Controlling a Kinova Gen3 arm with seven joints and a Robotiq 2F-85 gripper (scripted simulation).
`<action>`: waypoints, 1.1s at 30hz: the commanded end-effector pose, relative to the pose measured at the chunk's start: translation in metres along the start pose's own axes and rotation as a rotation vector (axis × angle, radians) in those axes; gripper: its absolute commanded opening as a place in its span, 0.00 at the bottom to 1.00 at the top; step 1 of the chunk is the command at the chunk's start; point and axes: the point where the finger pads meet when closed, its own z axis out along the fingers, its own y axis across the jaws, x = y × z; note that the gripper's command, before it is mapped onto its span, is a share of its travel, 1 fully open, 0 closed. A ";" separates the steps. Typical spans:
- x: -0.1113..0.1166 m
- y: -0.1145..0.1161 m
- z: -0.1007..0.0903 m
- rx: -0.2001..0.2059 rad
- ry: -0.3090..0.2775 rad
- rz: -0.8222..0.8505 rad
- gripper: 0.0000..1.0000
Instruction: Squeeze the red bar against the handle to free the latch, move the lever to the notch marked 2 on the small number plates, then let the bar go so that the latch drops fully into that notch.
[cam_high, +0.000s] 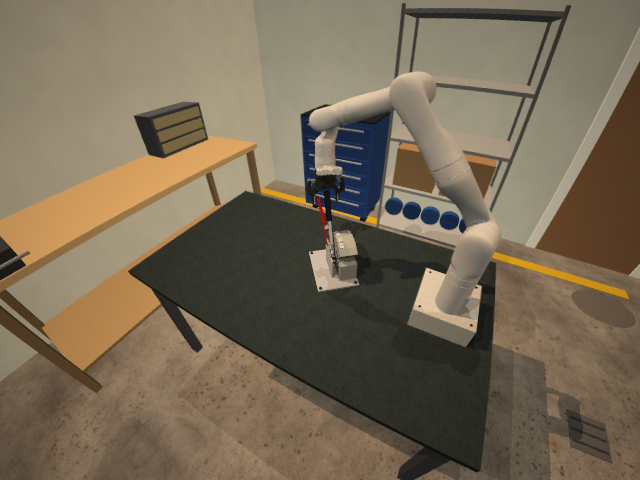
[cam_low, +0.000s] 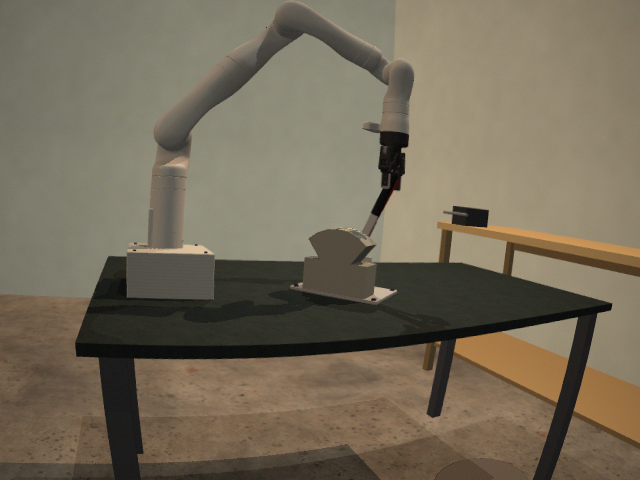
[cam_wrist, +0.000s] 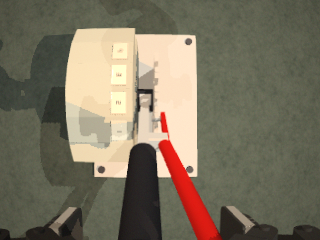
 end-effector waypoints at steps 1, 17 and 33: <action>0.000 0.000 -0.001 -0.001 -0.002 0.000 0.98; 0.000 0.000 -0.001 -0.001 -0.002 0.000 0.00; 0.000 0.000 -0.001 -0.001 -0.002 0.000 0.00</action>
